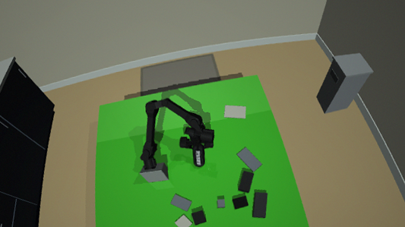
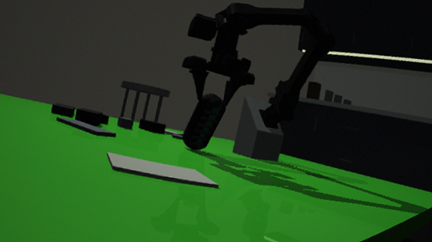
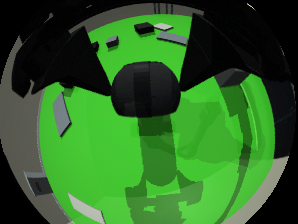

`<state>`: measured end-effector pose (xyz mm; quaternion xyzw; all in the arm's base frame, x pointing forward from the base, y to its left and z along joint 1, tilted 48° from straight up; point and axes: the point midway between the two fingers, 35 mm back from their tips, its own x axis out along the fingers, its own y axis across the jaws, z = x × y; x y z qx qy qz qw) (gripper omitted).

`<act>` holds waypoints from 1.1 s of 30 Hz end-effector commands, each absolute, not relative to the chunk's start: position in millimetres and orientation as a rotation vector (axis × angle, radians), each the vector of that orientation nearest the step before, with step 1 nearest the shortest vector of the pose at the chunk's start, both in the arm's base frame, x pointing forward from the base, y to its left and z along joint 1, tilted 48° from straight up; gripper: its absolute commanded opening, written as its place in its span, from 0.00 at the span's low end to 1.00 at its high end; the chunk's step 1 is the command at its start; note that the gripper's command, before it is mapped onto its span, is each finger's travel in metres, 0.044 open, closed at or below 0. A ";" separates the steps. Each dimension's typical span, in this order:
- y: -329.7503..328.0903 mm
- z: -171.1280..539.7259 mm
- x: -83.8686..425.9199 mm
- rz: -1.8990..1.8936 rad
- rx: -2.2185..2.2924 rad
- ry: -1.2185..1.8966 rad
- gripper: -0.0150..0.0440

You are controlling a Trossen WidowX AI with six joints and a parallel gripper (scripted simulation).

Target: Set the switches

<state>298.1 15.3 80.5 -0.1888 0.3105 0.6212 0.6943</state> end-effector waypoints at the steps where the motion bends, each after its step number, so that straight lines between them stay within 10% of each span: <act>1: 9.8 74.6 297.1 1.388 -0.422 0.705 0.82; 33: -10.6 58.5 291.7 1.388 -0.423 0.706 0.83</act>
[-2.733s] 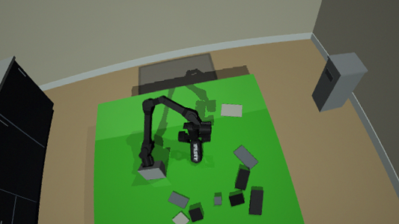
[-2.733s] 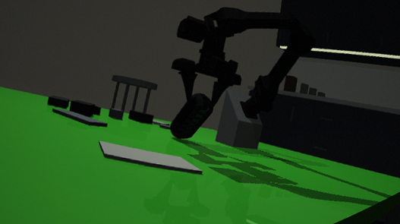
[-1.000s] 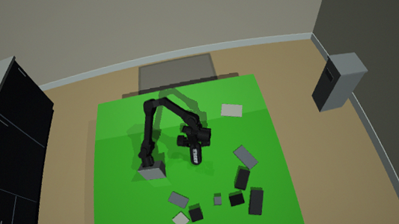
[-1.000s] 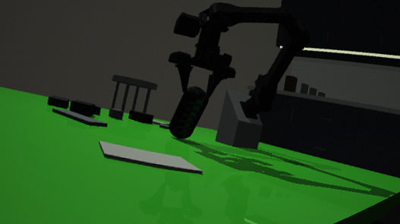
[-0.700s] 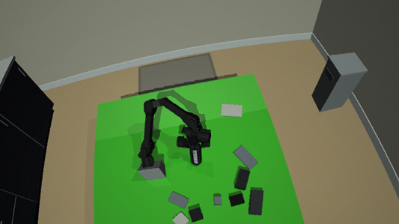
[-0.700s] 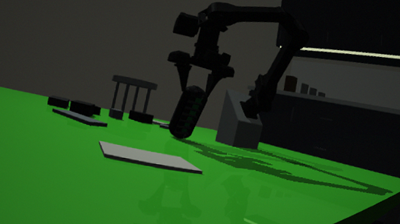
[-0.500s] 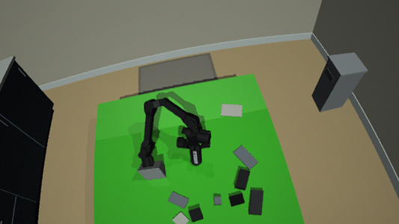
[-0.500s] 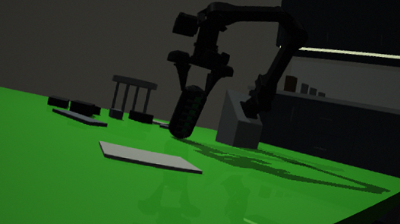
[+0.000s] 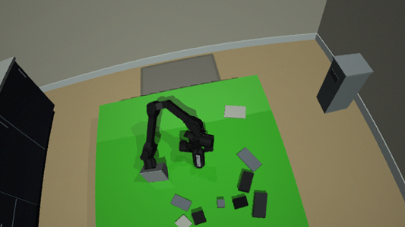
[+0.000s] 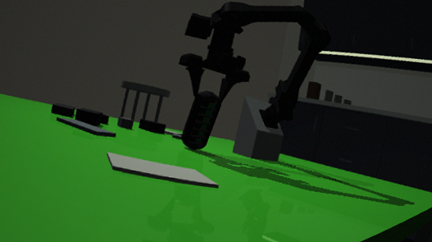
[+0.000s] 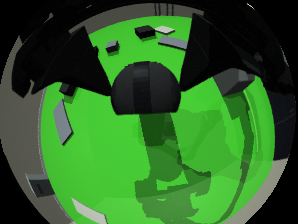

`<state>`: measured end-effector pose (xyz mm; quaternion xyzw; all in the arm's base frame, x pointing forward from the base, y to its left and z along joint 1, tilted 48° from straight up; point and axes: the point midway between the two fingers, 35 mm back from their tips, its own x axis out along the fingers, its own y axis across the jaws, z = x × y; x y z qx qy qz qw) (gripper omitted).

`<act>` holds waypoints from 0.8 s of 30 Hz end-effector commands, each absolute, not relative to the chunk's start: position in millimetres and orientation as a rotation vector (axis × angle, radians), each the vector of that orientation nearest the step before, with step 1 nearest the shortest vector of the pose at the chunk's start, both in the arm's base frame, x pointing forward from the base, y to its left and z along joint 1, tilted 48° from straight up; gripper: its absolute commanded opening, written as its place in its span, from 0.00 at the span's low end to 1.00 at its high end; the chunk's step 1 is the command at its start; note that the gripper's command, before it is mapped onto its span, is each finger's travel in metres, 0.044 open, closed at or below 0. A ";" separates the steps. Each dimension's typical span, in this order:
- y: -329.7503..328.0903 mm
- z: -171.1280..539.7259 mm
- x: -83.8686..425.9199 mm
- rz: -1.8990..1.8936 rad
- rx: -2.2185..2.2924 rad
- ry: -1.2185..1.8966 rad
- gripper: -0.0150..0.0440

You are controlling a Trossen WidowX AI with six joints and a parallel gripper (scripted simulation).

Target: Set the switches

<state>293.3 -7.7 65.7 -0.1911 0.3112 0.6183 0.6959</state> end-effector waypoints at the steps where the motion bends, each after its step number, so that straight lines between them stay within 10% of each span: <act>1: -11.4 57.7 291.5 1.388 -0.423 0.706 0.83; 24: -26.9 42.0 286.9 1.387 -0.424 0.706 0.83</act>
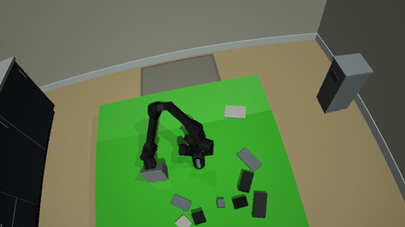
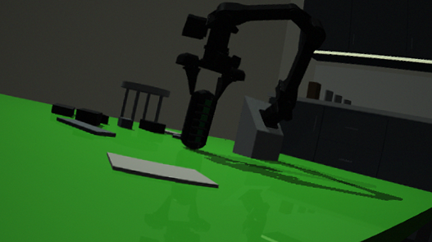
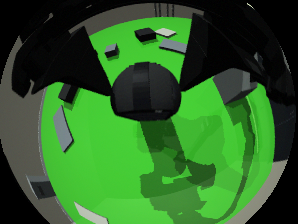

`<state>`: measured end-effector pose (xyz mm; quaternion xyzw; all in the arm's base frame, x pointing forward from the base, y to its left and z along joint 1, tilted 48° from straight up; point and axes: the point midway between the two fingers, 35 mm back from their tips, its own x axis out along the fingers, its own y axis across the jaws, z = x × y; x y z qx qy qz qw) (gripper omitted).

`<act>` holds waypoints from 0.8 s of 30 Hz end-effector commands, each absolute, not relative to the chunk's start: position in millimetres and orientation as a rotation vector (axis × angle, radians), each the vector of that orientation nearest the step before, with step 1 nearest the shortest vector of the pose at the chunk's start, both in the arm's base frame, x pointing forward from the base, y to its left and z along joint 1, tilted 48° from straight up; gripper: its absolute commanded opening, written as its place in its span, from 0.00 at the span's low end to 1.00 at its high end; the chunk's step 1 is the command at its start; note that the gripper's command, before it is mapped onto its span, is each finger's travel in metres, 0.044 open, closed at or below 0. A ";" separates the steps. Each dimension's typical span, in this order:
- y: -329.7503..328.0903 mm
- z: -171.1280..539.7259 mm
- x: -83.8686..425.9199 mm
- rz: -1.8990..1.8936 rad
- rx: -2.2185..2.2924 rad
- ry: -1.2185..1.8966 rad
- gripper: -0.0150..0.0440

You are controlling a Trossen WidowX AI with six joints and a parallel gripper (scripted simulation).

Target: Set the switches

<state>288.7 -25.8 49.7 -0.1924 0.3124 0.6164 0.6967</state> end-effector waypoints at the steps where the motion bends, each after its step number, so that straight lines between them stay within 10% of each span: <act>1: -27.5 41.4 286.7 1.387 -0.424 0.706 0.83; 24: -39.3 27.1 282.9 1.387 -0.424 0.707 0.83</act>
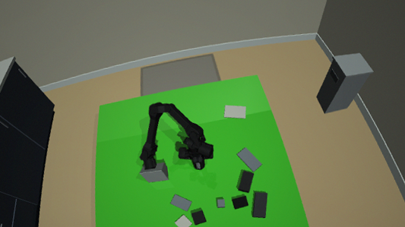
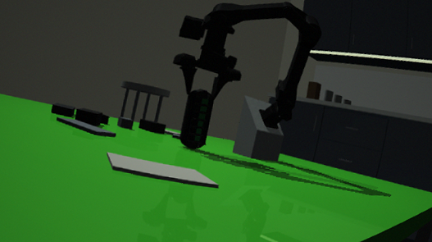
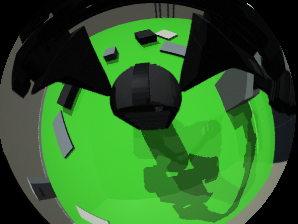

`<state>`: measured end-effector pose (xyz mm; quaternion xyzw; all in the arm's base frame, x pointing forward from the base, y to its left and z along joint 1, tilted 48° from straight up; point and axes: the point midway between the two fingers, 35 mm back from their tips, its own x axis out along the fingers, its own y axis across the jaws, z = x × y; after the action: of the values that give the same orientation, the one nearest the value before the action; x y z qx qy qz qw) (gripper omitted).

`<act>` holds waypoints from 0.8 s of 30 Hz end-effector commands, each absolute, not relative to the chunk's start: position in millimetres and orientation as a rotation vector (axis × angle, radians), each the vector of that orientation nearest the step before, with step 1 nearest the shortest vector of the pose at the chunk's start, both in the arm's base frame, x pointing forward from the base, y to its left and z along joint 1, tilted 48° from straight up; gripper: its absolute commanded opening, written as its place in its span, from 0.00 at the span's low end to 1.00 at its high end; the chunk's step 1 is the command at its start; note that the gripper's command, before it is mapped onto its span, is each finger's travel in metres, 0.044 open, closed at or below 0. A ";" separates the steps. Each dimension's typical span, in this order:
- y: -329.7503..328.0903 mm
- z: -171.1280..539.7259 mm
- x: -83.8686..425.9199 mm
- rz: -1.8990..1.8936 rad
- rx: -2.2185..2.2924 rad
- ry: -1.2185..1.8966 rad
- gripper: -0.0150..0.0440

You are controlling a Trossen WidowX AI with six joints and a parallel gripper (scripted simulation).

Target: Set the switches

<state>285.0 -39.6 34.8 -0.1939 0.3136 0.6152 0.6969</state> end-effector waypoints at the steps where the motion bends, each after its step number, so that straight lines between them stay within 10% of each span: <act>1: -39.8 26.4 282.7 1.387 -0.424 0.707 0.83; 24: -50.2 11.2 279.0 1.387 -0.425 0.707 0.83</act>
<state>281.3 -51.8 18.7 -0.1953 0.3149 0.6142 0.6968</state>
